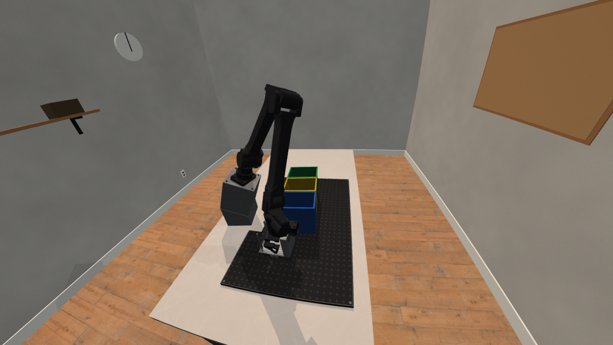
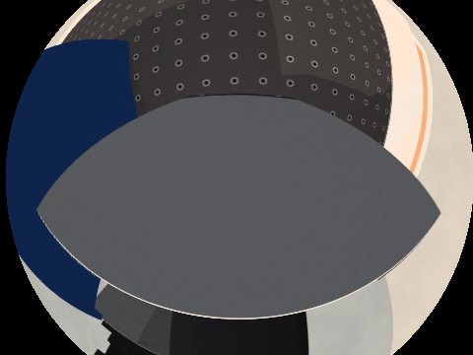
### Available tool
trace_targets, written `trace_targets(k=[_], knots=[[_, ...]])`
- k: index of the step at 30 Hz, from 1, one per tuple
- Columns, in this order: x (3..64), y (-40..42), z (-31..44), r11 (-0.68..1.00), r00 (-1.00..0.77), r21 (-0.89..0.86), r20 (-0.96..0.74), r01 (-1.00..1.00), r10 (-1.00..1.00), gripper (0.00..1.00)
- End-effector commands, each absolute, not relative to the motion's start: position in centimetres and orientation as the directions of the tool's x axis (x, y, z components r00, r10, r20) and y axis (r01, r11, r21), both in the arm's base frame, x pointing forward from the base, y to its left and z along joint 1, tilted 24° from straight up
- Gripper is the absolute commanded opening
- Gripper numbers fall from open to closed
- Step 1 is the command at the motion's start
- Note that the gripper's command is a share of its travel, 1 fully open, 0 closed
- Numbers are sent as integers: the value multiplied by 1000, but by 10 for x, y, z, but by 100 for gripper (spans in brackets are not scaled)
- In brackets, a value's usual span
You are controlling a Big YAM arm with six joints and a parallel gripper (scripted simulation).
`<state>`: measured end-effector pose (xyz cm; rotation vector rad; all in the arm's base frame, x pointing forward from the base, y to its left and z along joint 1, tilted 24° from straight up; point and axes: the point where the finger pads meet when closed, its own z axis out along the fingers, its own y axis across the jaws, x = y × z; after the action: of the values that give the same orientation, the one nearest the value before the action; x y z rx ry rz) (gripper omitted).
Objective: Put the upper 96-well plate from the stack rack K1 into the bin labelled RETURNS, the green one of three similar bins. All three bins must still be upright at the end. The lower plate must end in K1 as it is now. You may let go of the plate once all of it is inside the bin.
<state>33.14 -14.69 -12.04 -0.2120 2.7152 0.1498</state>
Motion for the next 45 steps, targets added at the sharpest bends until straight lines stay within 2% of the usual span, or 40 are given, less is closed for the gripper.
trace_targets(k=[1, 3, 4, 45], knots=[[330, -146, -128, 985, -915, 89, -389, -151, -105, 100], [330, -146, -128, 985, -915, 89, -389, -151, -105, 100], [330, -146, -128, 985, -915, 89, -389, -151, -105, 0], [330, -146, -128, 985, -915, 89, -389, -151, -105, 0]])
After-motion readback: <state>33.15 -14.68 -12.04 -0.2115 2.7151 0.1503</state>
